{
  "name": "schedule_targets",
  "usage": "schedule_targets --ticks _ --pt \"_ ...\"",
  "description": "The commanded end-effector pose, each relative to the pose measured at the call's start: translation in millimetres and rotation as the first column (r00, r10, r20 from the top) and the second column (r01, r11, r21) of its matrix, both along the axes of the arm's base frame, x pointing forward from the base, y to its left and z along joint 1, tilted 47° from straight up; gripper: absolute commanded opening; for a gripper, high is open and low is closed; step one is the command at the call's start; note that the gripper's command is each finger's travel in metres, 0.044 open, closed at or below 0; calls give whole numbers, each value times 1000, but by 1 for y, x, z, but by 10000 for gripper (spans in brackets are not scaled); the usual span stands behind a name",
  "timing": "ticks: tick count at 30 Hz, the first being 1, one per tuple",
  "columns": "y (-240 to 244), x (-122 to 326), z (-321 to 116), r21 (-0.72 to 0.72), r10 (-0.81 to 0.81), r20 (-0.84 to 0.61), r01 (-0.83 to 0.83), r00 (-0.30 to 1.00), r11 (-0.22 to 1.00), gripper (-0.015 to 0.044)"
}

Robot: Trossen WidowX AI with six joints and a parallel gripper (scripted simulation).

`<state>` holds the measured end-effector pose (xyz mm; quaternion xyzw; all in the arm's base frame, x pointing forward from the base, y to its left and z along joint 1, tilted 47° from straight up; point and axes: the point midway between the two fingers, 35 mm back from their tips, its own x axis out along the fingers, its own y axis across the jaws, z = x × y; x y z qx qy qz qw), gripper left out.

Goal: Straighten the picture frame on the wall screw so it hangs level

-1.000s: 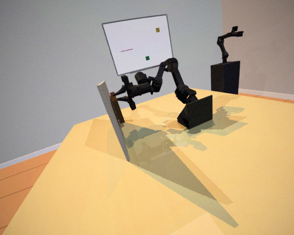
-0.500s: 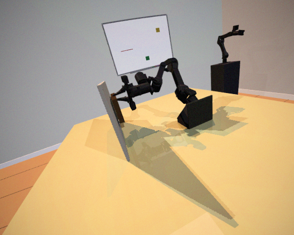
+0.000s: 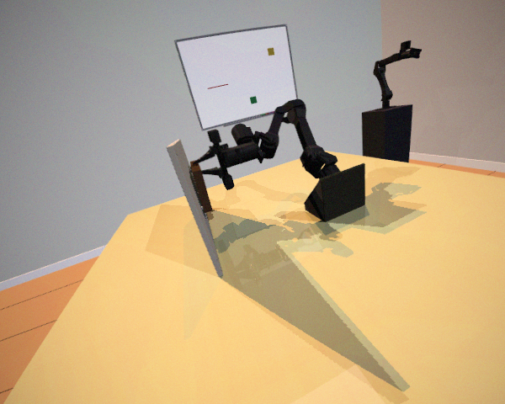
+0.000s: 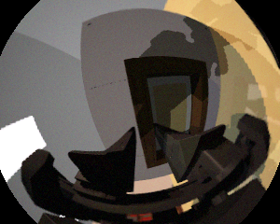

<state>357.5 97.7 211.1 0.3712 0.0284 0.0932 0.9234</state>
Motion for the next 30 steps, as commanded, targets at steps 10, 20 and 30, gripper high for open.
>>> schedule_targets --ticks 10,20,30 --pt "-3 -19 5 -60 0 11 1 1000 998 260" --pt "-18 -89 0 -286 9 56 8 998 958 260" --pt "9 -113 21 -304 12 60 7 998 953 260"
